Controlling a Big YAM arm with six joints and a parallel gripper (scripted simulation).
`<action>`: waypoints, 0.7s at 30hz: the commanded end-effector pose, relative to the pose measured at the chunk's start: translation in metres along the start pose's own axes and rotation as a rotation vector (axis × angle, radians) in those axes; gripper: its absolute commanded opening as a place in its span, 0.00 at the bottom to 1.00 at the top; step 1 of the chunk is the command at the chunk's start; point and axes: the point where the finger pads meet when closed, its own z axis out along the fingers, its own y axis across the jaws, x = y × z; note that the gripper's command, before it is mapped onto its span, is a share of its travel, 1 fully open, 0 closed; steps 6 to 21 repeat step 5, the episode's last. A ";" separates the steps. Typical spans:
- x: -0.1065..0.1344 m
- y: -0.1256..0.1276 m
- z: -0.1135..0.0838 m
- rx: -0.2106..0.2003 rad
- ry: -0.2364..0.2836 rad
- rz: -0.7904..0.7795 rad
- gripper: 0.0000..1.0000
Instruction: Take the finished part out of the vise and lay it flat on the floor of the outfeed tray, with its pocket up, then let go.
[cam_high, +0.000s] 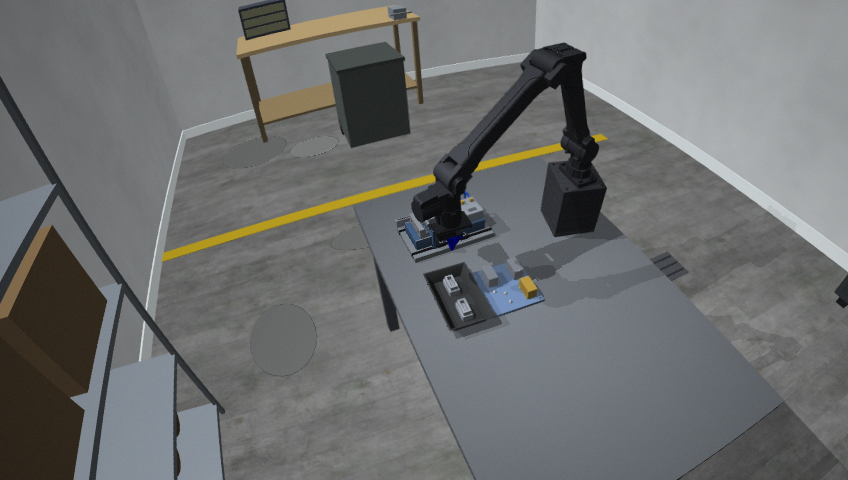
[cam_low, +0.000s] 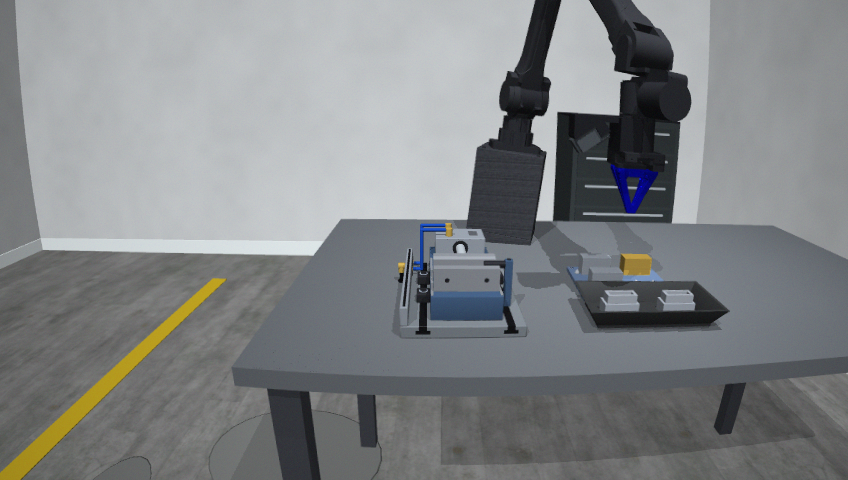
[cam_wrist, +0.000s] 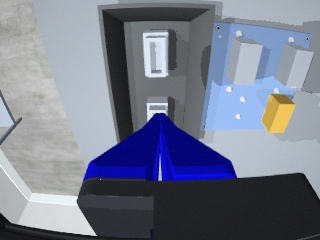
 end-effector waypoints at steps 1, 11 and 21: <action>0.002 0.029 -0.030 -0.070 0.015 -0.002 0.00; 0.002 0.029 -0.030 -0.070 0.015 -0.002 0.00; 0.002 0.029 -0.030 -0.070 0.015 -0.002 0.00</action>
